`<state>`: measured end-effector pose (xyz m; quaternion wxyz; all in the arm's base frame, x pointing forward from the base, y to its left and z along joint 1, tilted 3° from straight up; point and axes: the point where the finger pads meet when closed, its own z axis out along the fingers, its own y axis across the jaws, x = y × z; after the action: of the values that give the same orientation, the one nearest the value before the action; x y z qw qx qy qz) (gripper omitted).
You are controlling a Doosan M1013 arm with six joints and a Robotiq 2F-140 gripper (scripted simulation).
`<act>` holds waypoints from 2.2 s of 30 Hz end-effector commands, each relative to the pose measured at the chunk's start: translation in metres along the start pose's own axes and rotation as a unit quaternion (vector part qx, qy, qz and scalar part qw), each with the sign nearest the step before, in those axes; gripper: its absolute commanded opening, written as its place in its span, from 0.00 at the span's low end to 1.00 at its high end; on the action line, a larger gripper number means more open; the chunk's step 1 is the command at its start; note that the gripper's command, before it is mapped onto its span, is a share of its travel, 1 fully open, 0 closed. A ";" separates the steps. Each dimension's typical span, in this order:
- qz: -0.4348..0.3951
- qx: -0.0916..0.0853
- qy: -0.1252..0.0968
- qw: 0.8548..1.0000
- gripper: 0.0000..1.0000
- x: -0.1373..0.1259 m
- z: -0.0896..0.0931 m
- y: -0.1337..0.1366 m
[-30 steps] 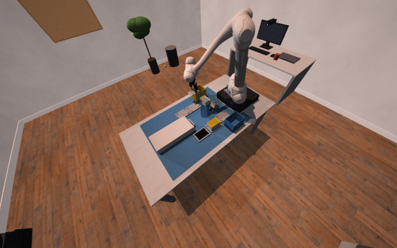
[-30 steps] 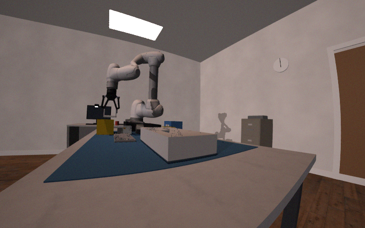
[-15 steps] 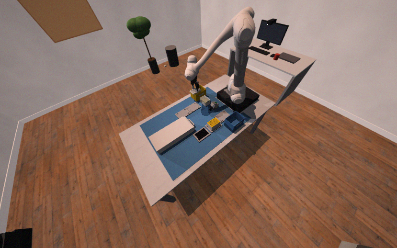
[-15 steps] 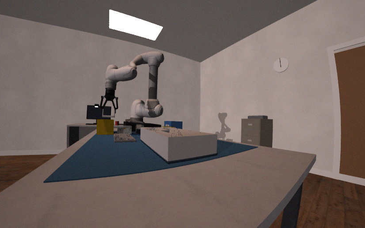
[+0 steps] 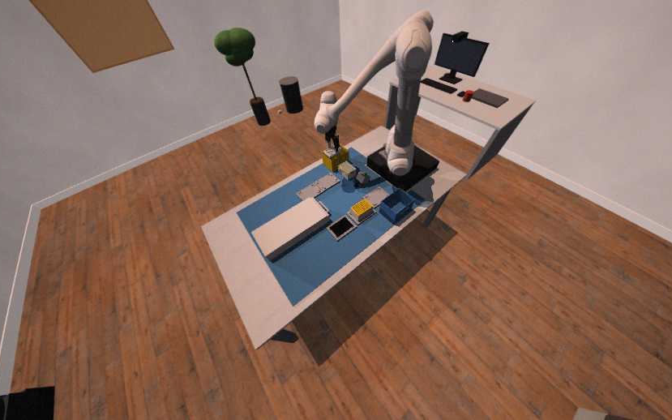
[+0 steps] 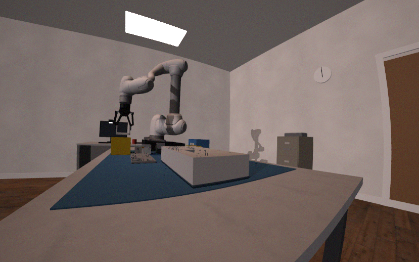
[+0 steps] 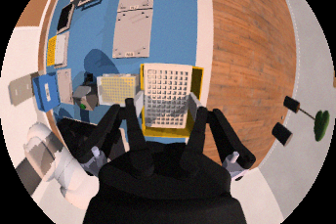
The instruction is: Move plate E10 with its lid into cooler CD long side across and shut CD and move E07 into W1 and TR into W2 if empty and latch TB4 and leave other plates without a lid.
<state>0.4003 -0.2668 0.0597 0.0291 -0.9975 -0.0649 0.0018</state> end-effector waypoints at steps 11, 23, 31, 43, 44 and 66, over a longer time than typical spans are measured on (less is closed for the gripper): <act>0.000 0.000 0.000 1.000 0.00 -0.026 0.000 0.009; 0.000 0.000 0.000 1.000 0.00 -0.026 0.000 0.009; 0.000 0.000 0.000 1.000 0.66 -0.026 0.000 0.009; 0.000 0.000 0.000 1.000 0.66 -0.026 0.000 0.009; 0.000 0.000 0.000 1.000 0.66 -0.026 0.000 0.009; 0.016 0.000 0.000 1.000 0.66 -0.016 -0.001 -0.017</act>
<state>0.3799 -0.2607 0.0609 0.0294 -0.9983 -0.0498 0.0019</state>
